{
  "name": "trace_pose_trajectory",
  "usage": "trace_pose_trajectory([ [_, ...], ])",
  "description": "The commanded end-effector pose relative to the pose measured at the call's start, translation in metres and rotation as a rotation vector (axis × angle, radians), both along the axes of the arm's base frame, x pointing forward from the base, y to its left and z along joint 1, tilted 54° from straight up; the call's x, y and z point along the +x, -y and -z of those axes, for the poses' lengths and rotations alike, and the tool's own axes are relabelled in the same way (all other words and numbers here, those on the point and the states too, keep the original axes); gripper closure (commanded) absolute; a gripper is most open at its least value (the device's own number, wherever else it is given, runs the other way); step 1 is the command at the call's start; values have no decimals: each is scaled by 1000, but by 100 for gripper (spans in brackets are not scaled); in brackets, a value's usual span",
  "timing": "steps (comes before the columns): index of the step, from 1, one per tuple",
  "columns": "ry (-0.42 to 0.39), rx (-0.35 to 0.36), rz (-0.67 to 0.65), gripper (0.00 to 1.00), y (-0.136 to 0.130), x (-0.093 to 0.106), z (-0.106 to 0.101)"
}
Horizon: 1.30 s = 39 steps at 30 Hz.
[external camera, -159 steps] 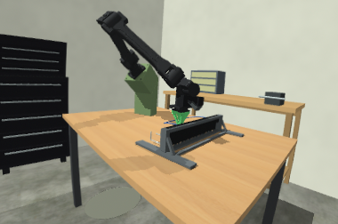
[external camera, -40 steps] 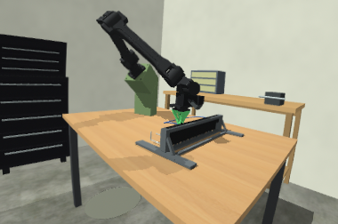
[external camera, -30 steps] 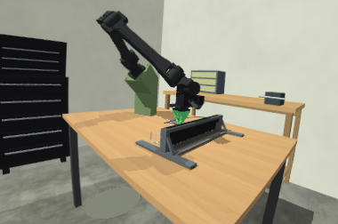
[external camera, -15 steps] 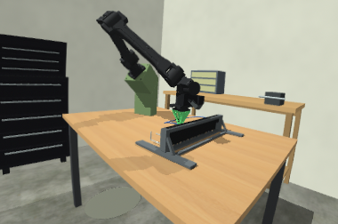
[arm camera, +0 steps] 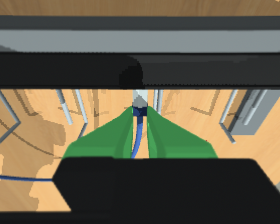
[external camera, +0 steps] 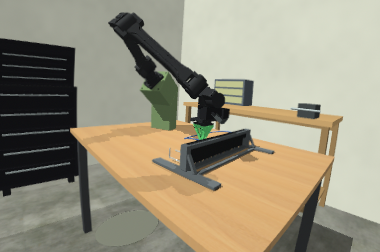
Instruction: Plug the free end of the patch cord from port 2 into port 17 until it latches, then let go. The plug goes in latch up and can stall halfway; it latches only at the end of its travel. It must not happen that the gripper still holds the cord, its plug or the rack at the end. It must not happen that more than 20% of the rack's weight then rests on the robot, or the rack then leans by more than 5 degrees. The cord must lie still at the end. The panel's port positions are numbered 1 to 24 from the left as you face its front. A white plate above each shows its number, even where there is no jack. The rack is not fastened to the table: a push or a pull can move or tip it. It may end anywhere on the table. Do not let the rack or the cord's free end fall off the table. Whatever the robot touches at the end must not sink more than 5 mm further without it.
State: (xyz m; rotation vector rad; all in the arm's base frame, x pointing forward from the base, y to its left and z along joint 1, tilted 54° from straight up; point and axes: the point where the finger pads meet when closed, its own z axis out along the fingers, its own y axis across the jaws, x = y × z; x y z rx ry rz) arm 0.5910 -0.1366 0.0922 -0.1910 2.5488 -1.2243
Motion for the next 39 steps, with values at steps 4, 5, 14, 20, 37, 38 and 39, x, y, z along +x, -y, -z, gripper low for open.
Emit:
trace_pose_trajectory([
  [4, -26, -6, 5, 100, 9, -2, 12],
  [5, -27, -6, 5, 100, 9, -2, 12],
  [14, -31, -7, 5, 100, 9, -4, 14],
  [20, -32, -7, 5, 100, 9, -2, 12],
  [37, -22, -7, 5, 100, 8, 5, 5],
  [38, -23, -7, 5, 100, 8, 5, 5],
  [39, -24, -7, 5, 100, 8, 5, 6],
])
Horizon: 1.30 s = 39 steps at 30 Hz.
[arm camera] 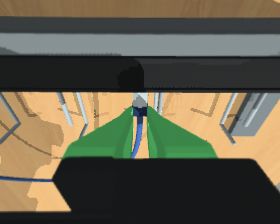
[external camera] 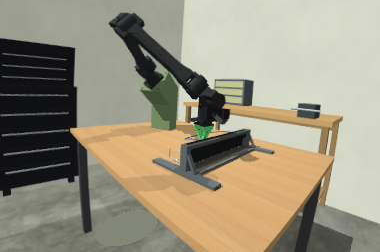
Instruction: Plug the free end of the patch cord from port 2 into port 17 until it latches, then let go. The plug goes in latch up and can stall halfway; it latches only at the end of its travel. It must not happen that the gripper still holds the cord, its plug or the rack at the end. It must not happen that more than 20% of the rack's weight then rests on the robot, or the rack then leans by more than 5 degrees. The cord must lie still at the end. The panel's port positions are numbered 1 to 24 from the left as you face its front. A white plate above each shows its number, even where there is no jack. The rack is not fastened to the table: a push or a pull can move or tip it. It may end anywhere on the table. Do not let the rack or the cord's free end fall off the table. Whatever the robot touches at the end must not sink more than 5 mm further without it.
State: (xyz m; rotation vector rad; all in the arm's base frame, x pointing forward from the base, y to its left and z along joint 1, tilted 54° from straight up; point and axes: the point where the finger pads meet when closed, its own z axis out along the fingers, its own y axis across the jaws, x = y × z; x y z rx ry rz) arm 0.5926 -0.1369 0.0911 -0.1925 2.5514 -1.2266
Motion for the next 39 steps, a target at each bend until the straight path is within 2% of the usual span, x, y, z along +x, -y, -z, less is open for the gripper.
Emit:
trace_pose_trajectory([
  [1, -22, -6, 4, 100, 8, 2, 5],
  [39, -21, -4, -10, 100, -2, 4, 5],
])
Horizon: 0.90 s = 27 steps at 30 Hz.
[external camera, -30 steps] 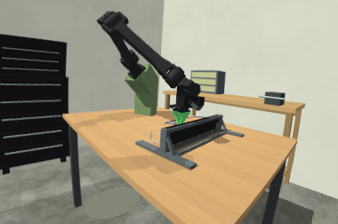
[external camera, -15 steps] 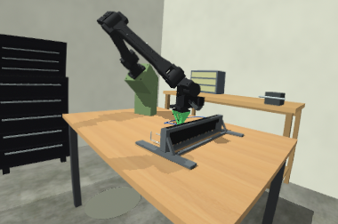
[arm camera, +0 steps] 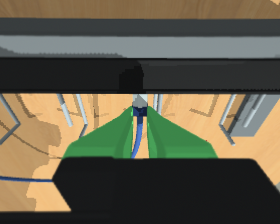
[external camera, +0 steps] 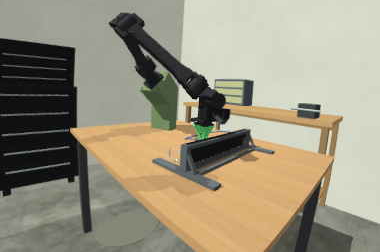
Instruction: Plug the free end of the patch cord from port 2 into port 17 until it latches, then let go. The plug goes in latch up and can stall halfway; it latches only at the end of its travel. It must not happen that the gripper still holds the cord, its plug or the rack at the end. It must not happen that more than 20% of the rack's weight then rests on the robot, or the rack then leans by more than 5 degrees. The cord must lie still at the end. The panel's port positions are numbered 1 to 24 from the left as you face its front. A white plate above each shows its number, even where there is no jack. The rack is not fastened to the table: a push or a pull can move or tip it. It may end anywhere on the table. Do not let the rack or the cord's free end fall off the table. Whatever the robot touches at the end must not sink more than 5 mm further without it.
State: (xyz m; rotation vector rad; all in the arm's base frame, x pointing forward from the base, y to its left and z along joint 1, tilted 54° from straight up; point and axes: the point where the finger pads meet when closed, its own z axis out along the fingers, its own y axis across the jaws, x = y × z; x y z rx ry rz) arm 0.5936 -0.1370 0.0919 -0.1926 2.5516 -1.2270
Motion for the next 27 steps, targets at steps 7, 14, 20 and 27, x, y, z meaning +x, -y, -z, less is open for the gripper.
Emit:
trace_pose_trajectory([
  [7, -26, -3, -14, 100, -6, 2, 8],
  [14, -23, -2, -17, 100, -8, 3, 8],
  [20, -22, -2, -20, 100, -11, 4, 8],
  [27, -21, 0, -26, 100, -15, 4, 9],
])
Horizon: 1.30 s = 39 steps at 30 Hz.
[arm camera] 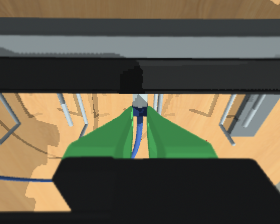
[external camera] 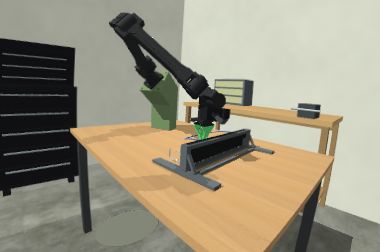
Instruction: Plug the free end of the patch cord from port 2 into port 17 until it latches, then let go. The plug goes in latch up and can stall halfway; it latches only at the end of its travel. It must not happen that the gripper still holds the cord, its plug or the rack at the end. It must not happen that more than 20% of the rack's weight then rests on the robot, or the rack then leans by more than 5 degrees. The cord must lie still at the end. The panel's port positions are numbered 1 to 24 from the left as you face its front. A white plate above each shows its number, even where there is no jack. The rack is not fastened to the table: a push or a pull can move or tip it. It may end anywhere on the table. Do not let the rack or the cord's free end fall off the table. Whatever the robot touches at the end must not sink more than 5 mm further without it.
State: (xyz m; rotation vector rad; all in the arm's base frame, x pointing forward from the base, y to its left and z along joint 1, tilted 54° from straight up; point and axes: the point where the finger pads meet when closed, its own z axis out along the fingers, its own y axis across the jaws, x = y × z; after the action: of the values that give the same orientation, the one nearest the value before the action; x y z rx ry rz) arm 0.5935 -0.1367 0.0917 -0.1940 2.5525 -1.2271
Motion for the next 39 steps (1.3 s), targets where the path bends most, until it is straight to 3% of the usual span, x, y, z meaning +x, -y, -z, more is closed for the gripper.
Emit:
trace_pose_trajectory([
  [1, -19, 0, -26, 100, -16, 4, 9],
  [39, 4, 6, 10, 100, 0, 5, 5],
])
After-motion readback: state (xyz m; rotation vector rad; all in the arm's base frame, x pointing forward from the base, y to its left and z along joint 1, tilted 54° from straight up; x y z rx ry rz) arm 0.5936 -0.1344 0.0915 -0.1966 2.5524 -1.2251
